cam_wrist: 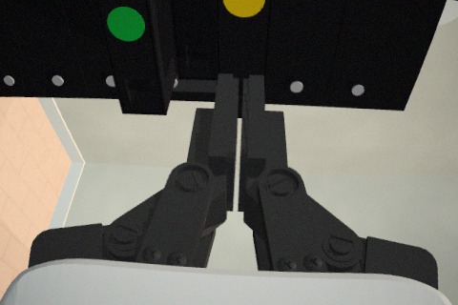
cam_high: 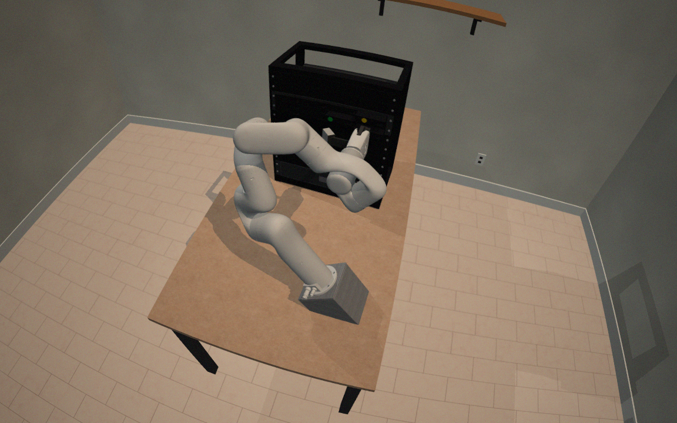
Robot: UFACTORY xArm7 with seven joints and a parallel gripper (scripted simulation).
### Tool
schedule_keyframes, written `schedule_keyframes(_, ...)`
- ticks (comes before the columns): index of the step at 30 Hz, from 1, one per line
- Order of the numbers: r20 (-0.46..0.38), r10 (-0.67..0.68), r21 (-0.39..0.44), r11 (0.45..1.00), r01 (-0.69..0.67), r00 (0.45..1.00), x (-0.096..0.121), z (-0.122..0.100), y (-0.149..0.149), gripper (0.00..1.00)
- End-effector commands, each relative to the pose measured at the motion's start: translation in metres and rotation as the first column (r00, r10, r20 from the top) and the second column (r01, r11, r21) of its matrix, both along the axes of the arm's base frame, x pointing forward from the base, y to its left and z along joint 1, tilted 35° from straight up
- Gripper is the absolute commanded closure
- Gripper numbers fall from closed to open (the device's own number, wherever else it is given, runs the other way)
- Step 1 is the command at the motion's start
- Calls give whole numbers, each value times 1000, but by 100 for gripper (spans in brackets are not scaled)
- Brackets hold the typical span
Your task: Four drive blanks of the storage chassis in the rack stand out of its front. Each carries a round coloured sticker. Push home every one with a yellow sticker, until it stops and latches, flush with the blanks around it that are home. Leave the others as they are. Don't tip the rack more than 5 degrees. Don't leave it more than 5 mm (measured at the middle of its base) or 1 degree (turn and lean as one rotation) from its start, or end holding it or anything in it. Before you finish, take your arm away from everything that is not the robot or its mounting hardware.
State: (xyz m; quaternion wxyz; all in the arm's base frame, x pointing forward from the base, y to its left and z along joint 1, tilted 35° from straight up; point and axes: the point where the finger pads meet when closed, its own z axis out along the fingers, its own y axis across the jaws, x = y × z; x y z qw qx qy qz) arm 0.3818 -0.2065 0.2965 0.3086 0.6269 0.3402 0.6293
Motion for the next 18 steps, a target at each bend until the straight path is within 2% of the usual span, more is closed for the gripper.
schedule_keyframes(1, 2, -1, -2, 1000, 1, 1000, 27, 0, 0, 100)
schedule_keyframes(5, 2, -1, -2, 1000, 1, 1000, 40, 0, 1, 100)
schedule_keyframes(18, 2, -1, -2, 1000, 1, 1000, 41, 0, 1, 100)
